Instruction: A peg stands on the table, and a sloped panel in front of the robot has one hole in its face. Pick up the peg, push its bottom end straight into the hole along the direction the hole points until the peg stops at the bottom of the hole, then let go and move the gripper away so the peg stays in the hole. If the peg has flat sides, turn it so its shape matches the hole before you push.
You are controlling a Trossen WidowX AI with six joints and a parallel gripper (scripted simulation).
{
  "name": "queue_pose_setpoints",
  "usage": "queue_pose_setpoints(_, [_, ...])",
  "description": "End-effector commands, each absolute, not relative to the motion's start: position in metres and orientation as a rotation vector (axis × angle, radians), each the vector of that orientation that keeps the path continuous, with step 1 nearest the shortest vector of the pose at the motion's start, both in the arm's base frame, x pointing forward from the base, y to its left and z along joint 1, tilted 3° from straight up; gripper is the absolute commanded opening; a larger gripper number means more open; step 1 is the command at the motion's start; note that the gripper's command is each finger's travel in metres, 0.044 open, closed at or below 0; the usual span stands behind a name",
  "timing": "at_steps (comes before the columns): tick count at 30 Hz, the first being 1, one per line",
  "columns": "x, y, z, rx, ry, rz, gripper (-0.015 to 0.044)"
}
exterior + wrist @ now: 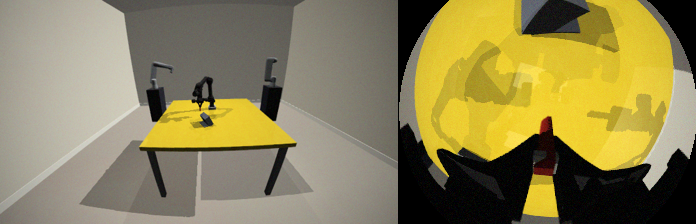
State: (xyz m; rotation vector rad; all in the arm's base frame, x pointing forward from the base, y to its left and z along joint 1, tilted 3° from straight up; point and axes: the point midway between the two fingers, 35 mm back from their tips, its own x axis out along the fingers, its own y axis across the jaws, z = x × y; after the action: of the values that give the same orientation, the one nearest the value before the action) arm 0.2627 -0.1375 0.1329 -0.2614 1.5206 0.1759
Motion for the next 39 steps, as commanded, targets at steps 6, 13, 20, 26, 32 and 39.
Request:
queue_pose_setpoints(6, [0.264,-0.135,0.141,-0.295,1.518,0.187,0.0])
queue_pose_setpoints(13, [0.268,-0.132,0.139,-0.357,1.539,0.209,0.0])
queue_pose_setpoints(20, [0.273,-0.128,0.136,-0.419,1.558,0.231,0.0])
queue_pose_setpoints(26, [0.277,-0.125,0.134,-0.473,1.574,0.249,0.0])
queue_pose_setpoints(32, [0.28,-0.121,0.133,-0.528,1.588,0.268,0.0])
queue_pose_setpoints(39, [0.285,-0.117,0.131,-0.593,1.604,0.289,0.0])
